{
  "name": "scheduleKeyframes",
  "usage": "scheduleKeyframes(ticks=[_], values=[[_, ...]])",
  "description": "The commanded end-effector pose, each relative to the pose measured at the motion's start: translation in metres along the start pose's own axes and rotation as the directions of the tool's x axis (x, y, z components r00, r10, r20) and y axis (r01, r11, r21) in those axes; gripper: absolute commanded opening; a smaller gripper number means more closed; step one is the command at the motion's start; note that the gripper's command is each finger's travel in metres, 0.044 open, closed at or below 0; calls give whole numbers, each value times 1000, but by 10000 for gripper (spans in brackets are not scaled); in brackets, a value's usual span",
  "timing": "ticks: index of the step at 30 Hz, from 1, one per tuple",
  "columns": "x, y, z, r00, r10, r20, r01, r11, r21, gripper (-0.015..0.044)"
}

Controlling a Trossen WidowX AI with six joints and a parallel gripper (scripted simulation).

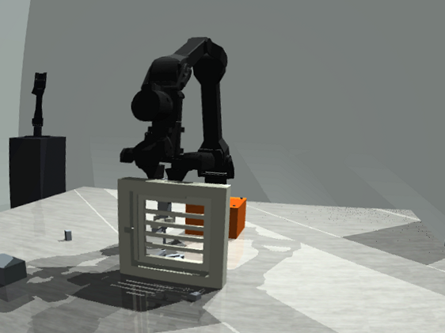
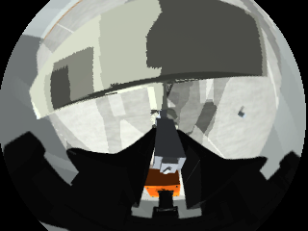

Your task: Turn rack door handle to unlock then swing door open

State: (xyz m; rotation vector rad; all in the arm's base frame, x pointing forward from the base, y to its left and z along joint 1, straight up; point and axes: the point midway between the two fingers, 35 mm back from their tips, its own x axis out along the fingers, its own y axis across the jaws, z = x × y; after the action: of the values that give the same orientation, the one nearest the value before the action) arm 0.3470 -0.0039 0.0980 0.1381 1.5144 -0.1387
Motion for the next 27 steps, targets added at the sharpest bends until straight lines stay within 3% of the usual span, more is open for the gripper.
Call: scheduleKeyframes(ticks=[1,13,27], values=[[3,0,-2,1000,0,-9,2,981,192,16],[3,0,-2,1000,0,-9,6,708,706,16],[3,0,-2,1000,0,-9,9,96,995,16]])
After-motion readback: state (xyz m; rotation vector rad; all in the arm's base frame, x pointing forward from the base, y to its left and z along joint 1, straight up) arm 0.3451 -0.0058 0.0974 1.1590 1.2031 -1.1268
